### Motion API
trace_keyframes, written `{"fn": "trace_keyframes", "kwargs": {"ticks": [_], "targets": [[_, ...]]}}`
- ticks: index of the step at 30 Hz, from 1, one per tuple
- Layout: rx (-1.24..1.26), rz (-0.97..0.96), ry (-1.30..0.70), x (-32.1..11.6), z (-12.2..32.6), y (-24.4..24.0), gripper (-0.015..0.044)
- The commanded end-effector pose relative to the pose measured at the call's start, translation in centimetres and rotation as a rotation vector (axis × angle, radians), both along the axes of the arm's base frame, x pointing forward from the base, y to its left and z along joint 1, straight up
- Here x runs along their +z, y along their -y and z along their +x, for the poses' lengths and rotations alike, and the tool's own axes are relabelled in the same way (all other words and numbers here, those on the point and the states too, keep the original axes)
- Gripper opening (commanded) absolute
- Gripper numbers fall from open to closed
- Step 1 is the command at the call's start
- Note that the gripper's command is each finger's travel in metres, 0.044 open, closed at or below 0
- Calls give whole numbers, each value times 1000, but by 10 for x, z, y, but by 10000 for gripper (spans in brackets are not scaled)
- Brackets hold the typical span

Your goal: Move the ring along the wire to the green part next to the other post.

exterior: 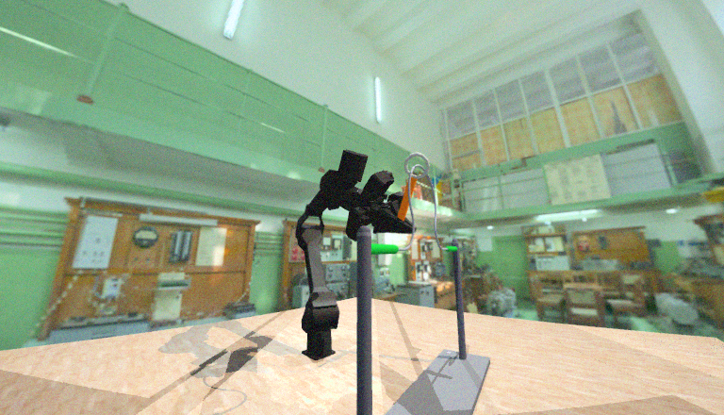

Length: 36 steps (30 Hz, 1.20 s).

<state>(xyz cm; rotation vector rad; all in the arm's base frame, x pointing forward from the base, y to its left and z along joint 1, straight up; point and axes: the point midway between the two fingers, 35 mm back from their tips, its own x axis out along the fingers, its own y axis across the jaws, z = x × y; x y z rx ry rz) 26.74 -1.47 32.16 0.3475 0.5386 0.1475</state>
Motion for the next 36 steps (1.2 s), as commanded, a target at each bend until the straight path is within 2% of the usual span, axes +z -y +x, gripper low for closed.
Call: {"fn": "trace_keyframes", "kwargs": {"ticks": [1, 36], "targets": [[-3, -57, 6, -1, 0, 2, -150], [-38, -602, 73, -3, 2, 23, -150]]}}
